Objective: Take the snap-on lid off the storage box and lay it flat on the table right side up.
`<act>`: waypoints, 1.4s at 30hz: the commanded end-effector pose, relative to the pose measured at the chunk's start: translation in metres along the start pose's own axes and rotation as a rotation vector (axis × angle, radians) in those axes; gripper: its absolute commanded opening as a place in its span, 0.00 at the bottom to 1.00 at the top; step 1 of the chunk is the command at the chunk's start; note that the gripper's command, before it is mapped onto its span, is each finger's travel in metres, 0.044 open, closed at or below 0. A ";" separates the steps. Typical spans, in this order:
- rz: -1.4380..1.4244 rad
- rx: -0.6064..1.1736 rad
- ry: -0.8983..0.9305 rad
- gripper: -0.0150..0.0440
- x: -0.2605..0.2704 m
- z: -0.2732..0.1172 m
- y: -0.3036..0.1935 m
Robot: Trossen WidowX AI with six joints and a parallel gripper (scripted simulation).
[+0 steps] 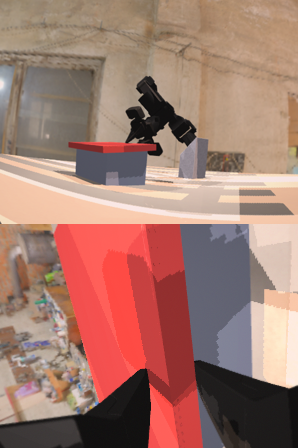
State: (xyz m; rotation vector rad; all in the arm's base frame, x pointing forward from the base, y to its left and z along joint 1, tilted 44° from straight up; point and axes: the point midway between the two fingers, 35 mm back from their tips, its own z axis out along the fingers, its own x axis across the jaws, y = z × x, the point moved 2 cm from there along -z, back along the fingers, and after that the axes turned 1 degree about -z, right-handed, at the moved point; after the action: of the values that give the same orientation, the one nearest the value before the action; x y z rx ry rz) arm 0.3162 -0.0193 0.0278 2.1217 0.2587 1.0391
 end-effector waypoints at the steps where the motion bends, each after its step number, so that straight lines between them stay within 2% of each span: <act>1: -0.004 0.002 -0.001 0.25 0.000 0.001 0.000; 42: -0.004 0.003 -0.002 0.25 0.018 -0.009 0.000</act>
State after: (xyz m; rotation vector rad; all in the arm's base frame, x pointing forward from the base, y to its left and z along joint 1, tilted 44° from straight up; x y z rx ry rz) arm 0.3188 -0.0093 0.0377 2.1277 0.2680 1.0277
